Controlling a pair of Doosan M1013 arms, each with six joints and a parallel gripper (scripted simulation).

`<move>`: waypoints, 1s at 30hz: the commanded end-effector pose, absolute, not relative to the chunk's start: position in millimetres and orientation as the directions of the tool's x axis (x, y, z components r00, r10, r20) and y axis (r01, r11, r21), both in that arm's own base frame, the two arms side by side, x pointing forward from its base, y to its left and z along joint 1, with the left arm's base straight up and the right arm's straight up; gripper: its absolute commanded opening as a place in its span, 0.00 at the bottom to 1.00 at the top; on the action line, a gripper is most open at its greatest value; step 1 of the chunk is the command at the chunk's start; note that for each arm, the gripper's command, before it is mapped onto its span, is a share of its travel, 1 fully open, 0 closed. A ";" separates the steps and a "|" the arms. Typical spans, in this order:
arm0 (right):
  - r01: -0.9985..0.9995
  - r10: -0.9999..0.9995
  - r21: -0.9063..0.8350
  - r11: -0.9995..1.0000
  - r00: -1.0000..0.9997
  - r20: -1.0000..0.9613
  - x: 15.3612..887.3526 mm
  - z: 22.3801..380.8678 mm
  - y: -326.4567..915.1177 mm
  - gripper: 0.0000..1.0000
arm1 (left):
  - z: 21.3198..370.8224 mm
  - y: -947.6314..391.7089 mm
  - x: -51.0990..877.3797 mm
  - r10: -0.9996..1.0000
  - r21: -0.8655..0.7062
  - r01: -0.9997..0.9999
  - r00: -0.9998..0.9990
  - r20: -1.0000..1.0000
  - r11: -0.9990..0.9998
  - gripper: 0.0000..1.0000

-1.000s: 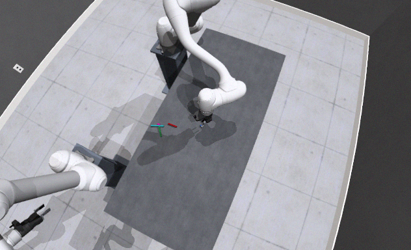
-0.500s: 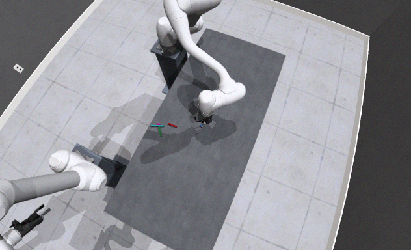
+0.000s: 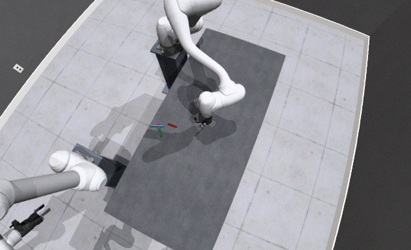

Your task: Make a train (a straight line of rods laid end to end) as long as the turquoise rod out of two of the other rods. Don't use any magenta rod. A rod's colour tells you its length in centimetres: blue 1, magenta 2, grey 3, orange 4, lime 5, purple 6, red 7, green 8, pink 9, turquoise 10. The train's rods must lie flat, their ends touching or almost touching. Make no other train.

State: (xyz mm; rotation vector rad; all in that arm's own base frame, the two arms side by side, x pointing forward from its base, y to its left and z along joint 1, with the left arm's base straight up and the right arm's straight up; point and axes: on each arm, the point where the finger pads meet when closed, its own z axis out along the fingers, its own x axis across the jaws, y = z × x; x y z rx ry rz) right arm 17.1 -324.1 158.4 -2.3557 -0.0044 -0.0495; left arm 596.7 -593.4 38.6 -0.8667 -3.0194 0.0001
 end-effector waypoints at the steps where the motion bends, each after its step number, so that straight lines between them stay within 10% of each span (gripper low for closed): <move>1: 0.018 -0.012 -0.706 -0.708 0.999 0.038 17.2 158.8 -324.4 1.00 | 38.1 -593.8 597.3 0.531 0.000 0.531 -0.848 -0.002 0.848 0.54; 30: 0.018 -0.012 -0.706 -0.708 0.999 0.038 17.2 158.8 -324.4 1.00 | 34.3 -593.8 597.3 0.531 0.000 0.531 -0.848 -0.002 0.848 0.54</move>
